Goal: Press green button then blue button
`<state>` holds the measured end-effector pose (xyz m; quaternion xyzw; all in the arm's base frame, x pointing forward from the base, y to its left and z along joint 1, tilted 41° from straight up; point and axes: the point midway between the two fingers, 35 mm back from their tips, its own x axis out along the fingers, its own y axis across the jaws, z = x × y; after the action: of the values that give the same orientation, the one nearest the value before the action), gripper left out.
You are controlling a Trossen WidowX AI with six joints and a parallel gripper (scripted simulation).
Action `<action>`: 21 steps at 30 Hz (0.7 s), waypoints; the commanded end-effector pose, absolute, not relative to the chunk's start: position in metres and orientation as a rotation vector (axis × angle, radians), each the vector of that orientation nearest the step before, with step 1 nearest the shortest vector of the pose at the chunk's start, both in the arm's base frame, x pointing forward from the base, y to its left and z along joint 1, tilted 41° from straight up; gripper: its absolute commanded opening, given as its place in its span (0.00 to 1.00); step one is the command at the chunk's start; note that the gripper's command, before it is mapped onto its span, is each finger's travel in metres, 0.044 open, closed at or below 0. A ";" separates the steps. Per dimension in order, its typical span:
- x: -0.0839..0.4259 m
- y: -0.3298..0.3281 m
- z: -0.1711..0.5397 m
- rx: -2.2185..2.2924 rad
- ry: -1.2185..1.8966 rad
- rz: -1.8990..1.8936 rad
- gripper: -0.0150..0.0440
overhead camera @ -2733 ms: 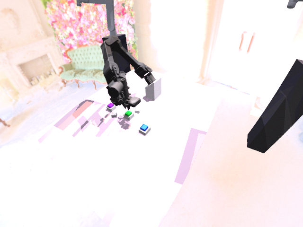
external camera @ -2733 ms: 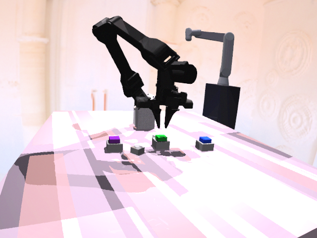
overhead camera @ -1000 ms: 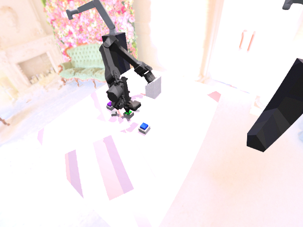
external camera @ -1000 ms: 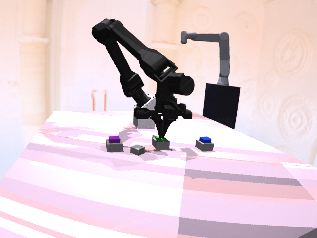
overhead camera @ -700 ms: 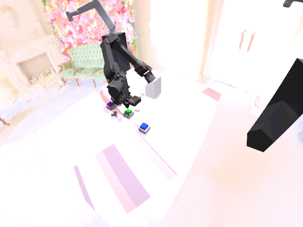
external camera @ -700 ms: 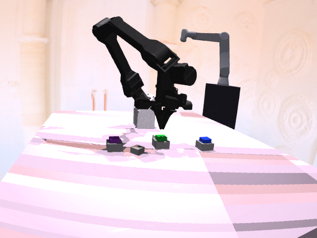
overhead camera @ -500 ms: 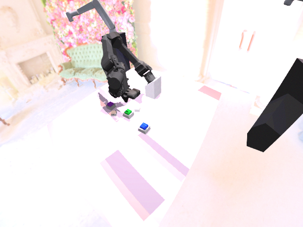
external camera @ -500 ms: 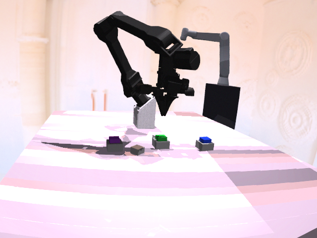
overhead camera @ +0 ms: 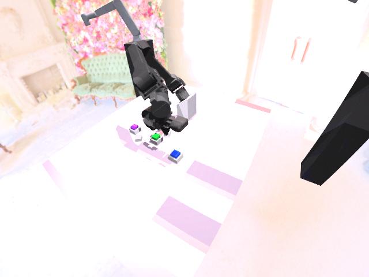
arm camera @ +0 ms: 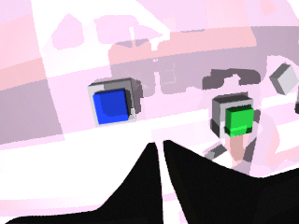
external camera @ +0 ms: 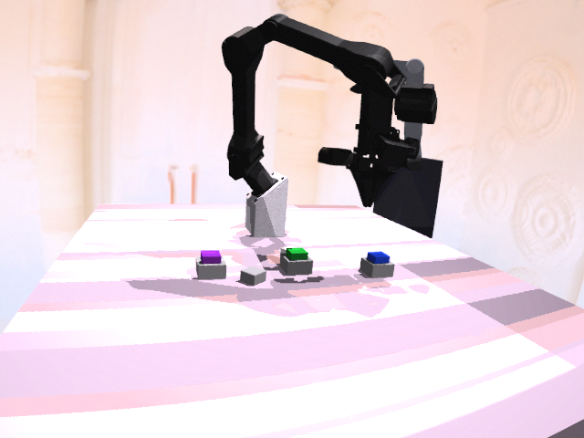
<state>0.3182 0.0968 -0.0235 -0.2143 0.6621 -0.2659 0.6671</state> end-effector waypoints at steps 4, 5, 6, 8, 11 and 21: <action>0.323 0.124 -0.049 -0.482 1.495 -0.602 0.29; 0.323 0.124 -0.049 -0.482 1.495 -0.602 0.29; 0.323 0.124 -0.049 -0.482 1.495 -0.602 0.29; 0.324 0.115 -0.060 -0.482 1.495 -0.602 0.29; 0.322 0.086 -0.094 -0.483 1.494 -0.604 0.29; 0.322 0.080 -0.101 -0.483 1.494 -0.604 0.29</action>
<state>0.3223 0.0831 -0.0981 -0.2111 0.6624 -0.2690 0.6665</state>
